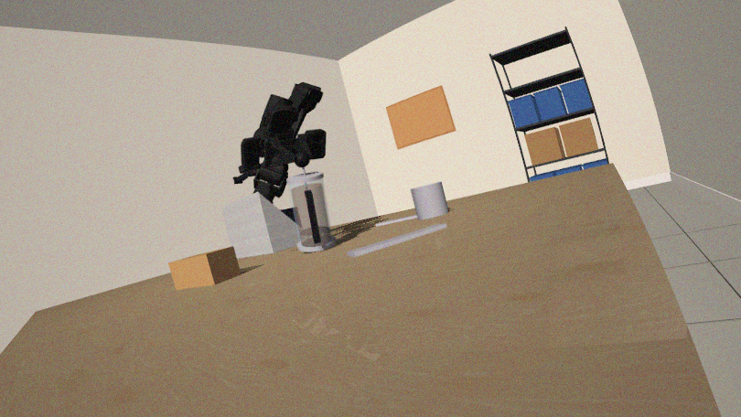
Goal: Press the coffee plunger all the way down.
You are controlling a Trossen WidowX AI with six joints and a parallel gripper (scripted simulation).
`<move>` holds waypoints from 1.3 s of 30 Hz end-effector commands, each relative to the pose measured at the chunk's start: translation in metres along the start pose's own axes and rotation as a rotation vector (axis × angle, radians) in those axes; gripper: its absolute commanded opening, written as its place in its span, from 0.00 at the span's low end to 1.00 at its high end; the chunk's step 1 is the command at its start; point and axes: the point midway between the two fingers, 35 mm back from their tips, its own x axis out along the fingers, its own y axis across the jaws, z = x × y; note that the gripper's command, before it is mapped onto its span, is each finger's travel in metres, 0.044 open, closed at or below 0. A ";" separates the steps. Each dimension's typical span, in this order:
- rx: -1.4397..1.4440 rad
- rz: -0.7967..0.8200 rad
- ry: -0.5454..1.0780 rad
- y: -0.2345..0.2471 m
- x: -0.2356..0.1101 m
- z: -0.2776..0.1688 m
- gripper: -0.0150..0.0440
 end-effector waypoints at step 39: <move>0.003 0.002 0.005 -0.001 0.002 0.000 1.00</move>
